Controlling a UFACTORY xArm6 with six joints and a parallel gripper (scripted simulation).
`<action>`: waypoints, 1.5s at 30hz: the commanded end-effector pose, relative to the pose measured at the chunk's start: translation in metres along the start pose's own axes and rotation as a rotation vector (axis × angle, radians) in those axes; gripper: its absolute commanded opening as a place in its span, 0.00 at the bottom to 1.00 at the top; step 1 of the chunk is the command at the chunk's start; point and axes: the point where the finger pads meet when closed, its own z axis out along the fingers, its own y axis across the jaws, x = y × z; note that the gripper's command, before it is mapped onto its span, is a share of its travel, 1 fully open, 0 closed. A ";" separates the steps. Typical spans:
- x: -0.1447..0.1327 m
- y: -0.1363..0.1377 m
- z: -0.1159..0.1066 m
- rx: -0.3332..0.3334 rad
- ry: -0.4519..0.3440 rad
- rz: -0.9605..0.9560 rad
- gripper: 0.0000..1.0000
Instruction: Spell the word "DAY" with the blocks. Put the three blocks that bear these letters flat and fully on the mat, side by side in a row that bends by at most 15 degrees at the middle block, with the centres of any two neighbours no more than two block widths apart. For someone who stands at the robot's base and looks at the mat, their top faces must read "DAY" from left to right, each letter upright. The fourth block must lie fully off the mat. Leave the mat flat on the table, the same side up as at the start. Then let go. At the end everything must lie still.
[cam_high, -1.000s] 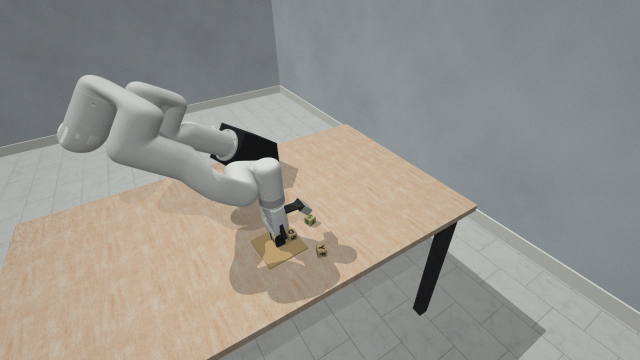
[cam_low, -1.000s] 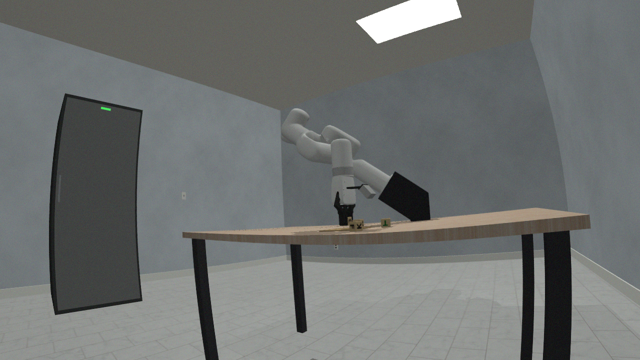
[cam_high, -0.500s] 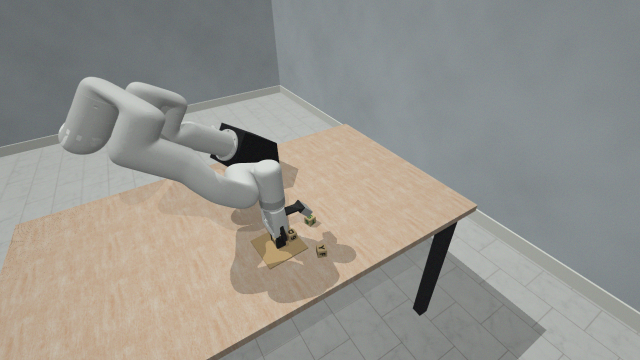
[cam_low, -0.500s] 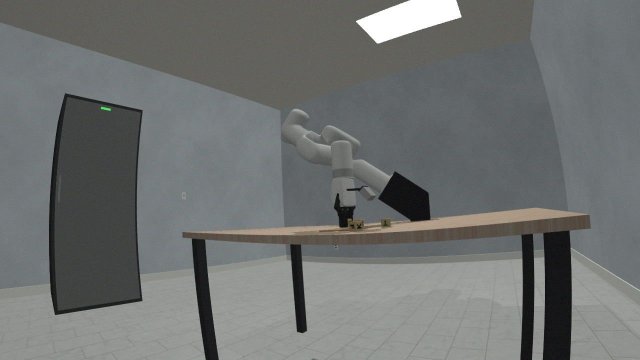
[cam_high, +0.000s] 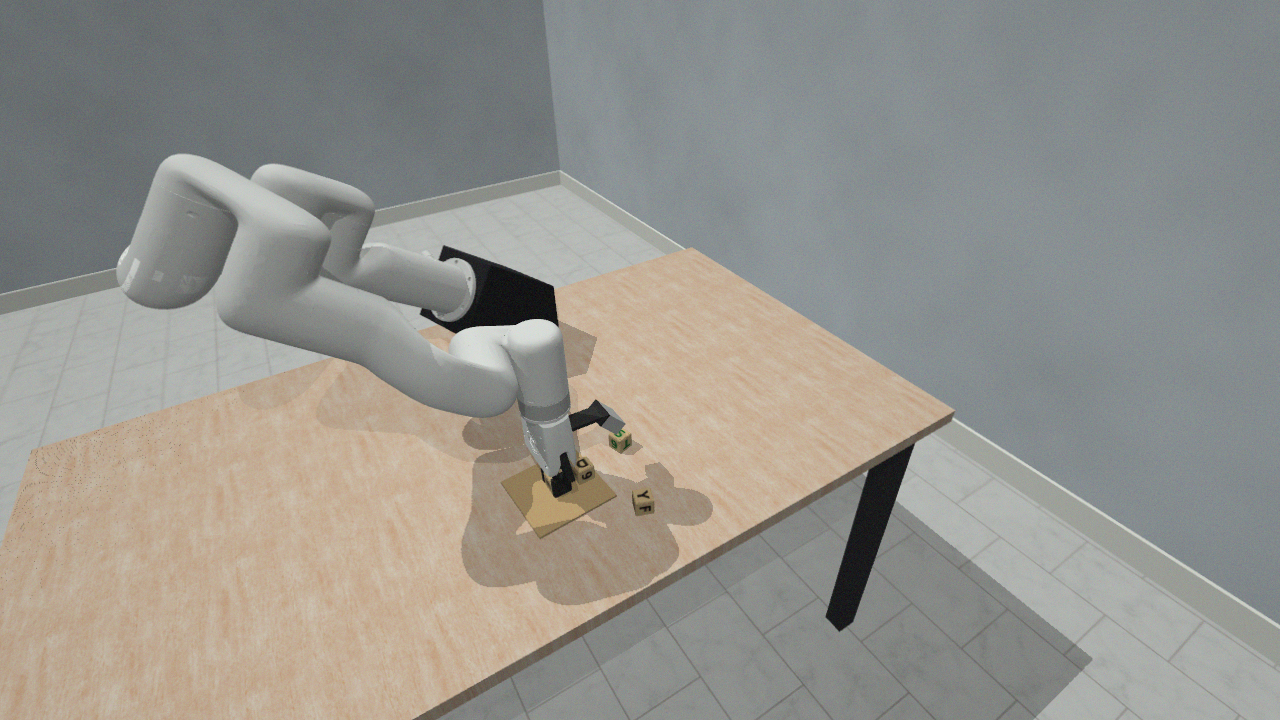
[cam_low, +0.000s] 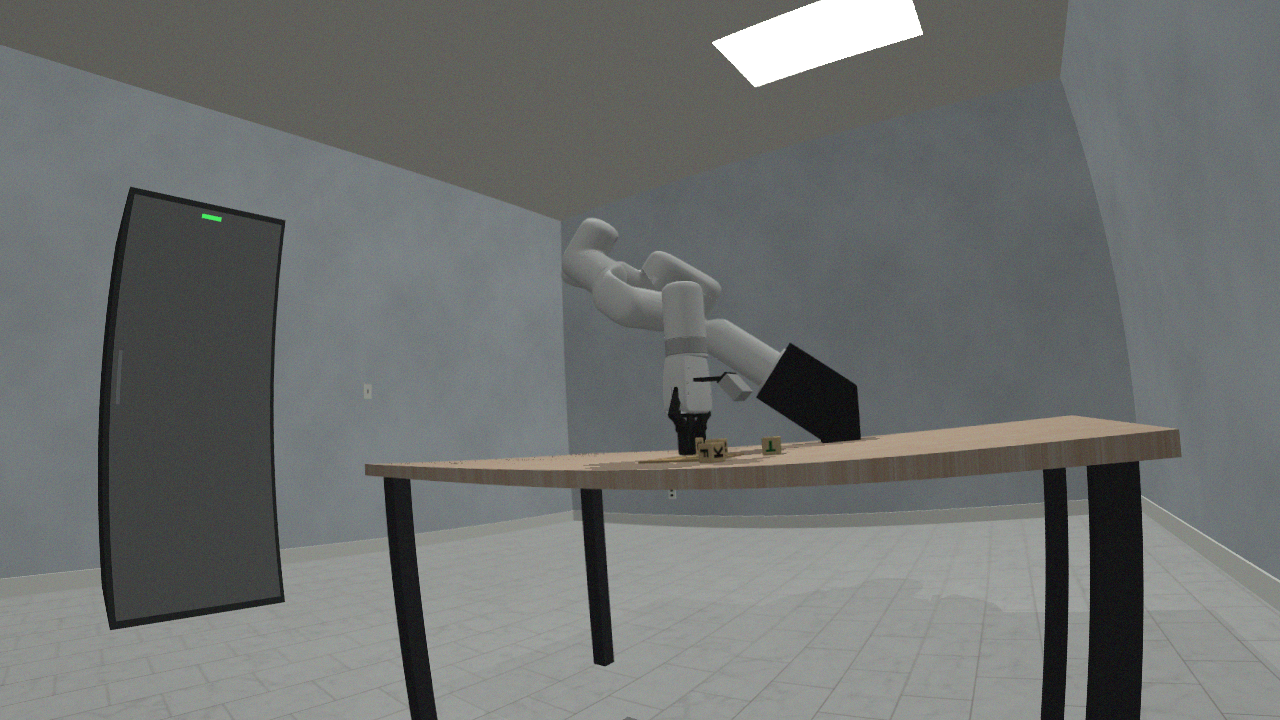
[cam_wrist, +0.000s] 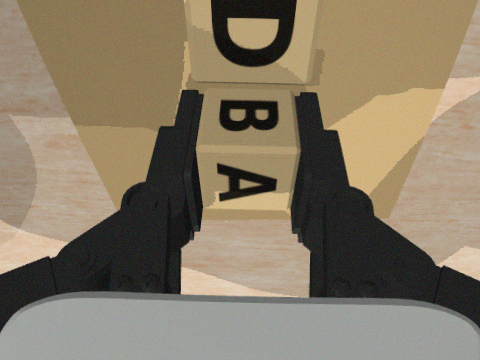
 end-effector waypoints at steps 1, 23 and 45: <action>0.000 0.001 -0.001 -0.002 0.001 0.001 0.27; 0.000 0.001 0.001 -0.002 0.001 0.001 0.27; 0.000 0.001 0.003 -0.002 0.001 0.001 0.27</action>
